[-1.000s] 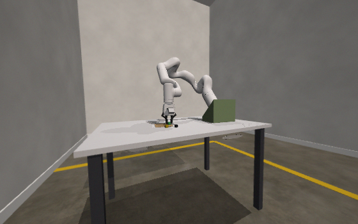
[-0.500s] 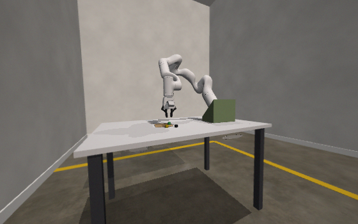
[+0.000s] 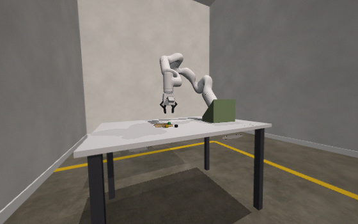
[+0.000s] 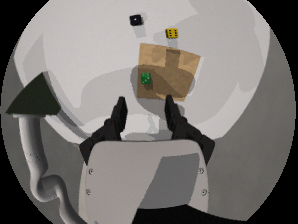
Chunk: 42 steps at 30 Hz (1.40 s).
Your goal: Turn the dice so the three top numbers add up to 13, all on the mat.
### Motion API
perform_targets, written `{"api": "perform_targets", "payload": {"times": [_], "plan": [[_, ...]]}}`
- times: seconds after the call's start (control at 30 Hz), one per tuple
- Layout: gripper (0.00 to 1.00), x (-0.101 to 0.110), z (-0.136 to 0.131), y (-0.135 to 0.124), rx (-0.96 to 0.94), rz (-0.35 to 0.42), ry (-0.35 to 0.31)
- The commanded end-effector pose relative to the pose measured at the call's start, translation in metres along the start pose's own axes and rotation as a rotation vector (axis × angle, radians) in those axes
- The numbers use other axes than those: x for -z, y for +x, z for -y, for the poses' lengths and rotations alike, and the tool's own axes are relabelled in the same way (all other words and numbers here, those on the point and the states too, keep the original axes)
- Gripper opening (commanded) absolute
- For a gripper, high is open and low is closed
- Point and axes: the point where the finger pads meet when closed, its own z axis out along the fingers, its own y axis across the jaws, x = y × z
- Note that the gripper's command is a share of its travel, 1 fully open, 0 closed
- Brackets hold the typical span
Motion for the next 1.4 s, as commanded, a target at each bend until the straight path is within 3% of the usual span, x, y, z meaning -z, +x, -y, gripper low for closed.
{"api": "perform_targets", "payload": {"times": [0.0,0.8,1.37], "plan": [[1.00,0.001,-0.001,0.000,-0.001,-0.001,-0.002],[1.00,0.001,-0.001,0.001,-0.032,-0.001,-0.002],[1.00,-0.001,-0.012,0.017,-0.518,0.000,-0.002]]}}
